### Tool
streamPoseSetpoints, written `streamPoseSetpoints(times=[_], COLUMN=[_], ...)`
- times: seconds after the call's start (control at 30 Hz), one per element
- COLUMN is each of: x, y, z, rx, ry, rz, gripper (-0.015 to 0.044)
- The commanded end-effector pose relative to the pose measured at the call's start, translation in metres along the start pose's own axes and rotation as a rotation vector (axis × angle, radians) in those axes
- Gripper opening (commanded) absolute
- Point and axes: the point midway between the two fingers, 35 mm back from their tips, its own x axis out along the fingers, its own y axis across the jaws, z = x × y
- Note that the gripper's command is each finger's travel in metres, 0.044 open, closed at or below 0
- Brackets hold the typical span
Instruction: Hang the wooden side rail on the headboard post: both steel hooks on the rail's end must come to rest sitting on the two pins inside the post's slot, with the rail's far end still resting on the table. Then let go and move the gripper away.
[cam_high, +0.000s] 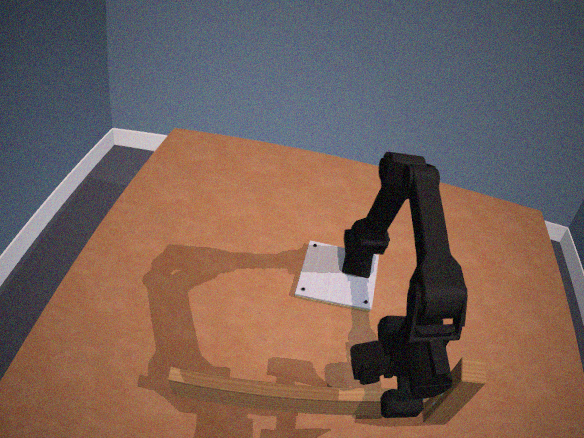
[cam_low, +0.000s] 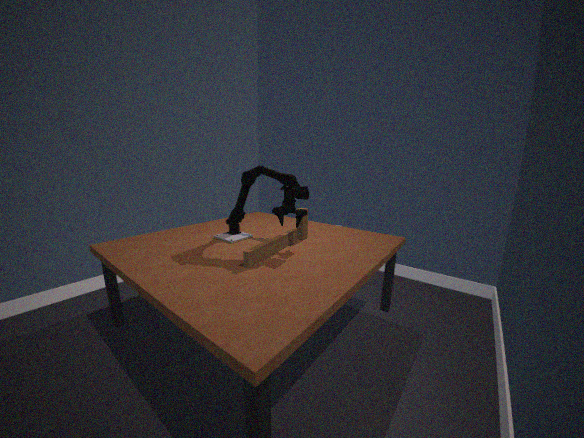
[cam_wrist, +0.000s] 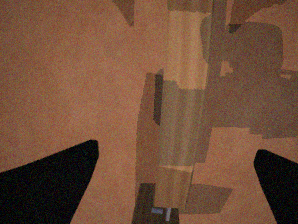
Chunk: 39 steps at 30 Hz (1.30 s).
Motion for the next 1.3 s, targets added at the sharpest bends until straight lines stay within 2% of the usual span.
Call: streamPoseSetpoints(times=[0.0,1.27], x=[0.011,0.068], y=[-0.003,-0.002], z=[0.000,0.001], rx=[0.005,0.005], ry=[-0.004,-0.004], rz=[-0.010,-0.010], gripper=[0.0440,0.0440])
